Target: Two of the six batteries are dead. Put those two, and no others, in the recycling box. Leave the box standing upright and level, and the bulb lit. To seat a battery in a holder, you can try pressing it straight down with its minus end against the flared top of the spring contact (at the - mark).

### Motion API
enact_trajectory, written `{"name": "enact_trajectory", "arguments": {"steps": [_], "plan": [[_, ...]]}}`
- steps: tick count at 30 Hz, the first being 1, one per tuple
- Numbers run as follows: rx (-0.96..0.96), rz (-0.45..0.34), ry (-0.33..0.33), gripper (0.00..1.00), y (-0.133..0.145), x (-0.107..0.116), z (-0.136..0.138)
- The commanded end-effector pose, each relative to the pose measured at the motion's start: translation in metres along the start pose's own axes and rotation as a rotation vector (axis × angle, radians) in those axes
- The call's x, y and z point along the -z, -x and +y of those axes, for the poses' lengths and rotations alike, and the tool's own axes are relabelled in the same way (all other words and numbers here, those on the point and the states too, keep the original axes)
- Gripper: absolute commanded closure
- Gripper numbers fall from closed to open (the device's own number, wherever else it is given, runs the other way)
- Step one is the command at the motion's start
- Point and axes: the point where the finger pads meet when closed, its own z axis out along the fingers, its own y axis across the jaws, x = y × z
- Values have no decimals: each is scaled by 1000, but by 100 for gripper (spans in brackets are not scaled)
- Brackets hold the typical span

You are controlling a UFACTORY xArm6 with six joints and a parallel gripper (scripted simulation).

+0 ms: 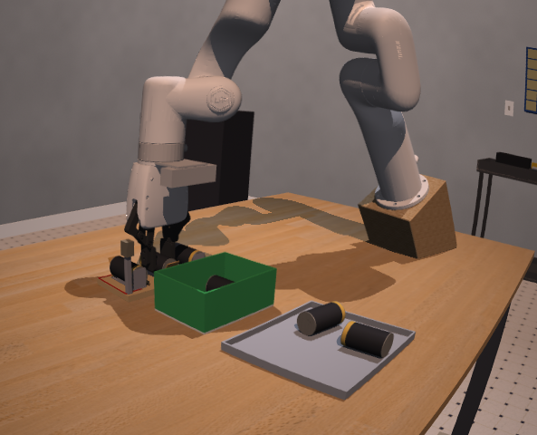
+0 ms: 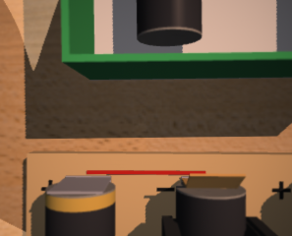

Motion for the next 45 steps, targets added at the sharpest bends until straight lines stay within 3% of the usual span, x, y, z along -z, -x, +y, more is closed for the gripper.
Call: {"name": "enact_trajectory", "arguments": {"steps": [1, 8, 16, 27, 29, 33, 37, 45], "plan": [[0, -1, 3, 72, 0, 1, 1], [0, -1, 3, 72, 0, 5, 1], [0, -1, 3, 72, 0, 39, 1], [0, -1, 3, 72, 0, 47, 1], [0, -1, 3, 72, 0, 57, 1], [0, -1, 3, 72, 0, 104, 1], [0, -1, 3, 72, 0, 115, 1], [6, -1, 3, 72, 0, 116, 1]]}}
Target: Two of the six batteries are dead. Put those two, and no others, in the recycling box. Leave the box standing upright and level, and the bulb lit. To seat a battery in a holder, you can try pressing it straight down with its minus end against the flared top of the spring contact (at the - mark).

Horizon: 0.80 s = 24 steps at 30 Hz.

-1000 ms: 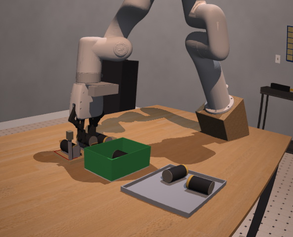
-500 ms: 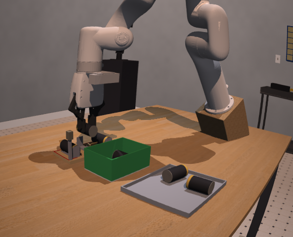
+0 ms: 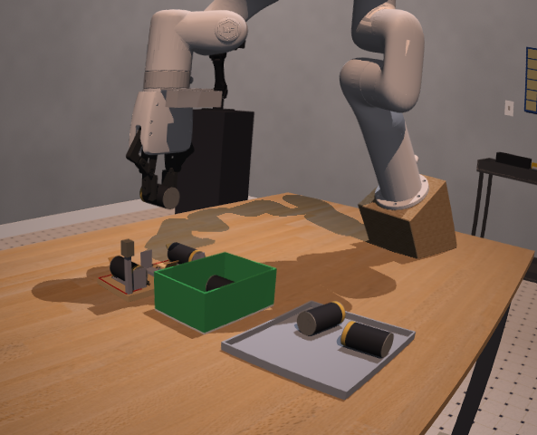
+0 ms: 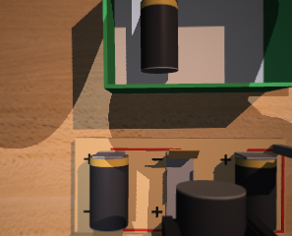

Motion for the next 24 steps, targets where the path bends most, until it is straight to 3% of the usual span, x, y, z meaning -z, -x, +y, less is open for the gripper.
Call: {"name": "enact_trajectory", "arguments": {"steps": [1, 16, 24], "plan": [[7, -1, 3, 72, 0, 3, 1], [15, -1, 3, 72, 0, 3, 1], [15, -1, 3, 72, -20, 3, 7]]}}
